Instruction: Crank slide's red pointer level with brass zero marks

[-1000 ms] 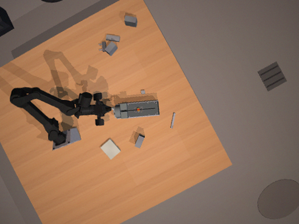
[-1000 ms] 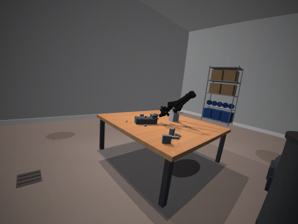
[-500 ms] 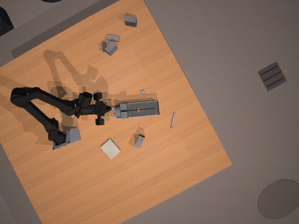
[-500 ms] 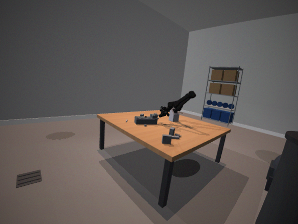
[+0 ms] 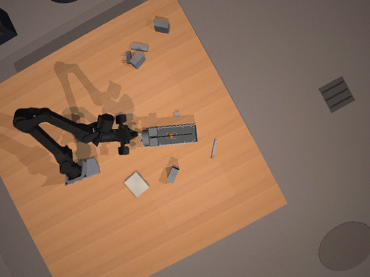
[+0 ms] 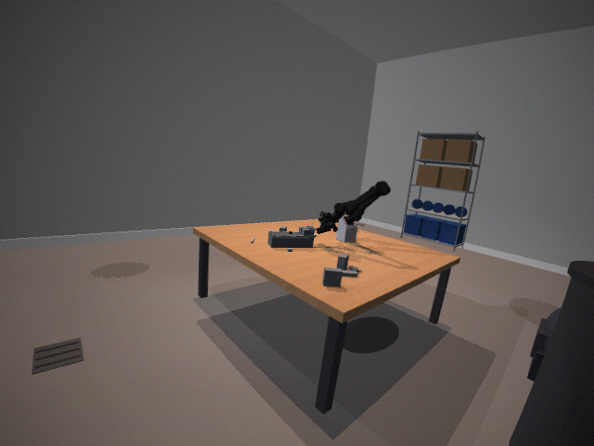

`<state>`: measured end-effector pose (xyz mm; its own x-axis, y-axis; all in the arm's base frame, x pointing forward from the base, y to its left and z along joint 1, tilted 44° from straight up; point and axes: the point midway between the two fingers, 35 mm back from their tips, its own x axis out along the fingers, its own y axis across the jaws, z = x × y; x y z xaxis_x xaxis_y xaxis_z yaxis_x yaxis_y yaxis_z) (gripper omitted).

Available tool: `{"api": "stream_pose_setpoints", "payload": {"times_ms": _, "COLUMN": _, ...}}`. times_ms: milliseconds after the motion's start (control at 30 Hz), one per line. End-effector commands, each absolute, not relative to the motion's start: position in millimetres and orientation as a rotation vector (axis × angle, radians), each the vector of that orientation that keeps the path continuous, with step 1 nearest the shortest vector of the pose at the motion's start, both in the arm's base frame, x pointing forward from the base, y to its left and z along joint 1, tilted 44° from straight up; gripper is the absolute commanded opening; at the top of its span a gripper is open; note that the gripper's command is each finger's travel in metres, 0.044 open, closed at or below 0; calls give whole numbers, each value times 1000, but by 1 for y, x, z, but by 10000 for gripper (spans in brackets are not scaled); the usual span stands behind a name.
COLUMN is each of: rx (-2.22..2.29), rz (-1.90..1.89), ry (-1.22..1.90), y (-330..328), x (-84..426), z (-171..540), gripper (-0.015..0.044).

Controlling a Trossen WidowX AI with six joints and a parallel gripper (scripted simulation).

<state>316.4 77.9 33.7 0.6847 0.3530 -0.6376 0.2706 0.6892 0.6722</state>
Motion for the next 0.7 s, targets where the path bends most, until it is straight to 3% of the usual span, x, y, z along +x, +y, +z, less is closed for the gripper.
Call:
{"api": "stream_pose_setpoints", "payload": {"times_ms": 0, "rx": 835, "rz": 52, "ry": 841, "y": 78, "x": 316, "z": 34, "gripper": 131}}
{"api": "stream_pose_setpoints", "payload": {"times_ms": 400, "rx": 835, "rz": 52, "ry": 841, "y": 78, "x": 316, "z": 34, "gripper": 440}}
{"api": "stream_pose_setpoints", "payload": {"times_ms": 667, "rx": 832, "rz": 51, "ry": 842, "y": 57, "x": 318, "z": 54, "gripper": 440}}
